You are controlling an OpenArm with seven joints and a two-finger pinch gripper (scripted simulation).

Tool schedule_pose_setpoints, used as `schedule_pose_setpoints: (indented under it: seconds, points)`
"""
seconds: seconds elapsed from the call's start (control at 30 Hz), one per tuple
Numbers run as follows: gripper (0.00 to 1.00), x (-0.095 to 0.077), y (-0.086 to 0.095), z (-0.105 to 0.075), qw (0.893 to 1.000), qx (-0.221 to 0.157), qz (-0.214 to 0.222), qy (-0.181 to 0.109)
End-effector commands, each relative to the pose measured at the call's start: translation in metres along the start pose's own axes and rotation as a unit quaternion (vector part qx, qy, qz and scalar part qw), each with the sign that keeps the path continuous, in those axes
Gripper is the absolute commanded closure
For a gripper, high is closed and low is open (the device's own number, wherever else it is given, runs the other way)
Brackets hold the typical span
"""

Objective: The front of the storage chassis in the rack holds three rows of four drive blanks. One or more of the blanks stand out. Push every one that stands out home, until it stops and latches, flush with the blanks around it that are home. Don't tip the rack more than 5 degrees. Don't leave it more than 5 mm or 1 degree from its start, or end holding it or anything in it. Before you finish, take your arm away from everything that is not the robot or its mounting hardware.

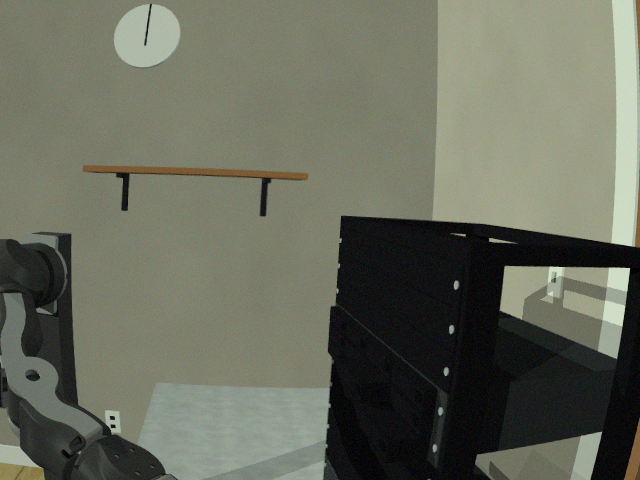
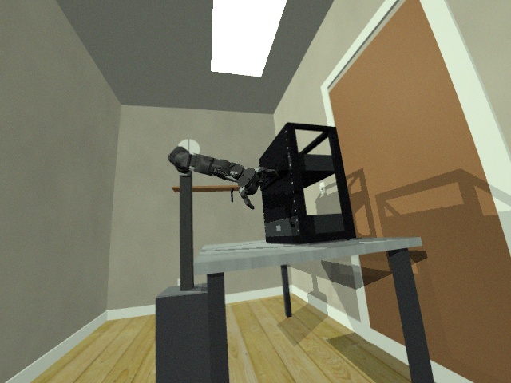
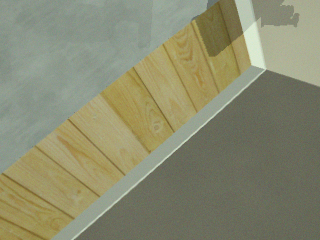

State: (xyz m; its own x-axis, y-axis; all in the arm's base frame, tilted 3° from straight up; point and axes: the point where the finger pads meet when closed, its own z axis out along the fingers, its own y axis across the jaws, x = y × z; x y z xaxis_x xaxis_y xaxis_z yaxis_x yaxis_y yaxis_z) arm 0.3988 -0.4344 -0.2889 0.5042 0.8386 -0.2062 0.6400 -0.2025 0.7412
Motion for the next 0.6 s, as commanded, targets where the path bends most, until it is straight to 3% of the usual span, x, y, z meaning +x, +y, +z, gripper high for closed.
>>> schedule_pose_setpoints:
  seconds: [0.0,0.33,0.57]
  points:
    - [0.0,0.0,0.001,0.0,1.0,-0.001,0.001,0.0]
    - [0.0,0.002,-0.002,-0.001,1.0,-0.006,0.001,0.006]
    - [0.0,0.024,-0.018,-0.007,0.999,-0.023,0.004,0.047]
